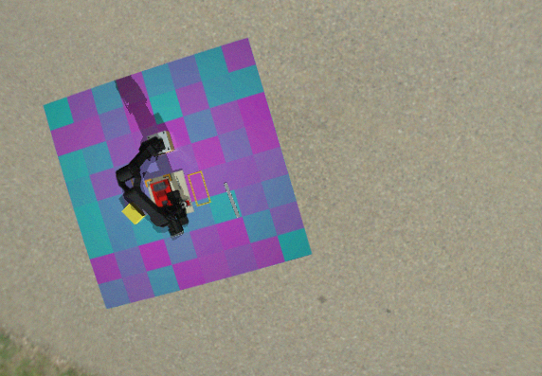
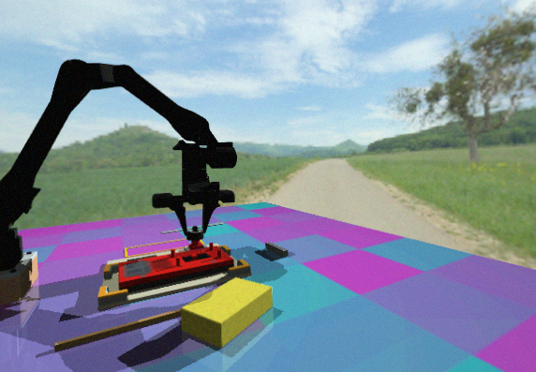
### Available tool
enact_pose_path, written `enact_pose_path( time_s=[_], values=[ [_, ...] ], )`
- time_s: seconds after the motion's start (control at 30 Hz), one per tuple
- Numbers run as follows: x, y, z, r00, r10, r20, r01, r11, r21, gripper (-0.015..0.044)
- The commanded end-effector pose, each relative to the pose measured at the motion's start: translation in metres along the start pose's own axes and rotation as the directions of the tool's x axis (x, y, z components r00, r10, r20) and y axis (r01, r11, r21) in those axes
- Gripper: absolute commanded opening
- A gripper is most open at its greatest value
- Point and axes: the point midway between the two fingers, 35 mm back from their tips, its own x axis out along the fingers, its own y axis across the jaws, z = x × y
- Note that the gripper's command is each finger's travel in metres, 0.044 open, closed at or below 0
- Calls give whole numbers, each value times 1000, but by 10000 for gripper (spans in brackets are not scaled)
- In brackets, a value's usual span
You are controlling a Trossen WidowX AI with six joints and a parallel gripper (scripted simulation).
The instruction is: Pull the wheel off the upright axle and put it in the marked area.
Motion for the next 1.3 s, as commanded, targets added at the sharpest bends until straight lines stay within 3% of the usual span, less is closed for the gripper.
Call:
enact_pose_path(
  time_s=[0.0,1.27],
  values=[
    [-15,0,0,1000,11,-2,-11,1000,1,0],
    [-28,-1,0,1000,11,-2,-11,1000,0,0]
  ],
)
